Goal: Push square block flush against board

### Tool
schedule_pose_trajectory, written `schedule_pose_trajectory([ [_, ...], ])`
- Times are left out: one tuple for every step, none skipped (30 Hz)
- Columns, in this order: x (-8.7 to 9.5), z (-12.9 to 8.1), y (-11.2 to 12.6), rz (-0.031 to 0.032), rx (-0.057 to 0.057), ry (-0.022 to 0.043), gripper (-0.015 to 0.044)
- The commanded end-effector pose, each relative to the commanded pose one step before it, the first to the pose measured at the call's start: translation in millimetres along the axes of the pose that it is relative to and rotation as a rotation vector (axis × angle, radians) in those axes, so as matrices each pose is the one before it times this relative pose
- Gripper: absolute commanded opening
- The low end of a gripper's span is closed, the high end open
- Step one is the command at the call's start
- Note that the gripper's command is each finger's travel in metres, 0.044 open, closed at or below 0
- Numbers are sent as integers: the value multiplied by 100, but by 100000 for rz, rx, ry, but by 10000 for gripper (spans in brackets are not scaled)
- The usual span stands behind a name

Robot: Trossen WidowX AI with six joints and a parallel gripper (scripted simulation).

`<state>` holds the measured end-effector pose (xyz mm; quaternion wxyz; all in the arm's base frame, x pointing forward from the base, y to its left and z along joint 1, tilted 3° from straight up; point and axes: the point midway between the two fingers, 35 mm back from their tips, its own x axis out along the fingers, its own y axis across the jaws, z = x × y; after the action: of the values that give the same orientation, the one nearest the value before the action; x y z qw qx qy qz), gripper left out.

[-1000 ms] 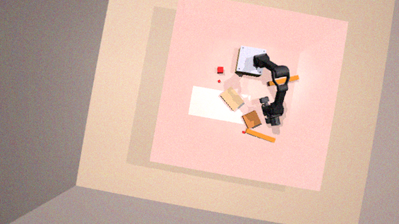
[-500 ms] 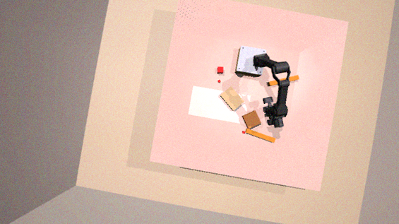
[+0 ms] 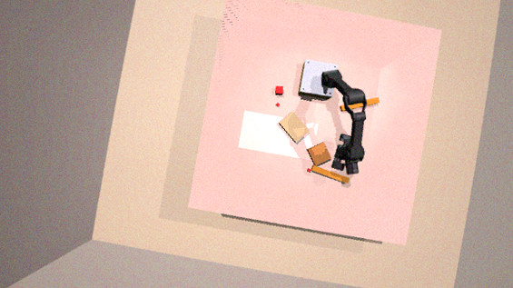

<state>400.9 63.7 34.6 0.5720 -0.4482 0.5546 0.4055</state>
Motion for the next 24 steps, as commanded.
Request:
schedule_pose_trajectory([
  [196,84,-1234,310,13286,488,0],
  [-5,62,-277,-17,3200,-12,0],
  [-3,68,-274,-16,3200,-13,0],
  [-1,75,-270,-16,3200,-13,0],
  [0,81,-266,-15,3200,-13,0],
  [2,86,-261,-15,3200,-14,0],
  [4,92,-257,-14,3200,-14,0],
  [6,97,-252,-14,3200,-14,0],
  [8,102,-248,-13,3200,-14,0],
  [8,121,-258,-23,3335,-7,0],
  [11,128,-257,-23,3386,-8,0],
  [13,133,-251,-23,3386,-8,0],
  [15,138,-245,-23,3386,-9,0],
  [17,142,-239,-22,3386,-9,0],
  [19,147,-232,-22,3386,-9,0],
  [21,151,-226,-21,3386,-10,0],
  [23,154,-220,-21,3386,-10,0],
  [25,158,-214,-21,3386,-11,0],
  [27,161,-207,-20,3386,-11,0],
  [29,164,-201,-20,3382,-11,0],
  [31,167,-194,-19,3382,-12,0],
  [26,137,-152,-15,2738,-10,0],
  [16,84,-89,-9,1643,-6,0],
  [6,28,-29,-3,548,-2,0],
])
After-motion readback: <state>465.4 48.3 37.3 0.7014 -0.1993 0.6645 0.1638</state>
